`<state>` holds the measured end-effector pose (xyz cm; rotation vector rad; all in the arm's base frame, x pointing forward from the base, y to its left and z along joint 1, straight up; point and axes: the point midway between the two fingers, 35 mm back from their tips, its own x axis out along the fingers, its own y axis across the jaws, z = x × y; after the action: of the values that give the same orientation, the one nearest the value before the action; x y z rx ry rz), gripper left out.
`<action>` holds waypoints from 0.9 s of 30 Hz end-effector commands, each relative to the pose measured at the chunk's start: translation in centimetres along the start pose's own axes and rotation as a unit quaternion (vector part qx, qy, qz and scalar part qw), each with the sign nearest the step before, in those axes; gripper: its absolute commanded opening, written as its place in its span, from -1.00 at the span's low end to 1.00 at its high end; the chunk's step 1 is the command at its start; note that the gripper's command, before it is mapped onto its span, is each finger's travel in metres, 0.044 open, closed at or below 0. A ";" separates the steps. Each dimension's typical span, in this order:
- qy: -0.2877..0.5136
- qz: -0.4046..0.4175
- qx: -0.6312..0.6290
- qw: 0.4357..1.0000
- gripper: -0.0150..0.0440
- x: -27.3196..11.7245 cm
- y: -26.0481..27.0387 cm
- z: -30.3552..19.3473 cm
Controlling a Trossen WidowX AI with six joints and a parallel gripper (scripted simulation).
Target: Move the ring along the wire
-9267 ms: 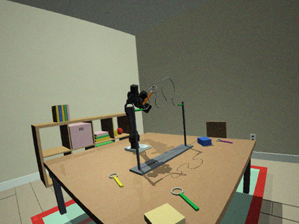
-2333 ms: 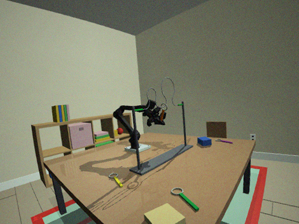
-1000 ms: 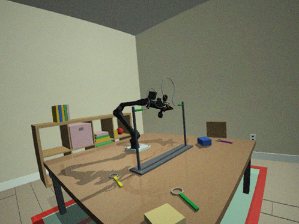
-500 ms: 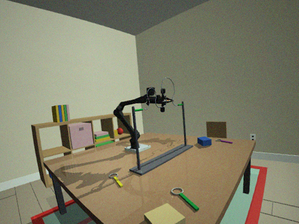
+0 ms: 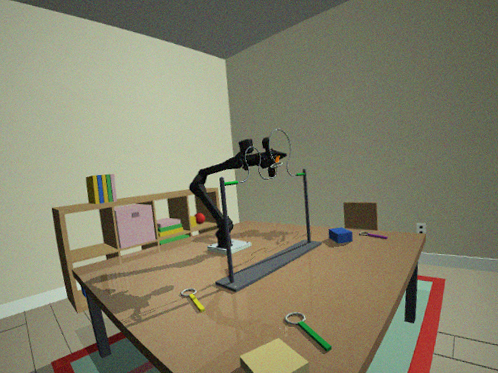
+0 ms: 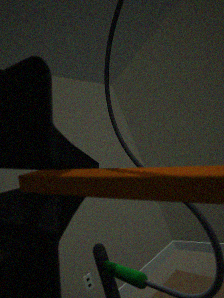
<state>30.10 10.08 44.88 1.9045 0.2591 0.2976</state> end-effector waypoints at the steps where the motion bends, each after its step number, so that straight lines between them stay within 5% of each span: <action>1: 0.008 0.024 0.038 0.999 -1.00 -0.2 1.7 -0.1; 27: 0.018 0.068 0.119 0.990 -1.00 -1.4 6.2 1.0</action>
<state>29.39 6.73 49.96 2.1711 0.1914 0.4061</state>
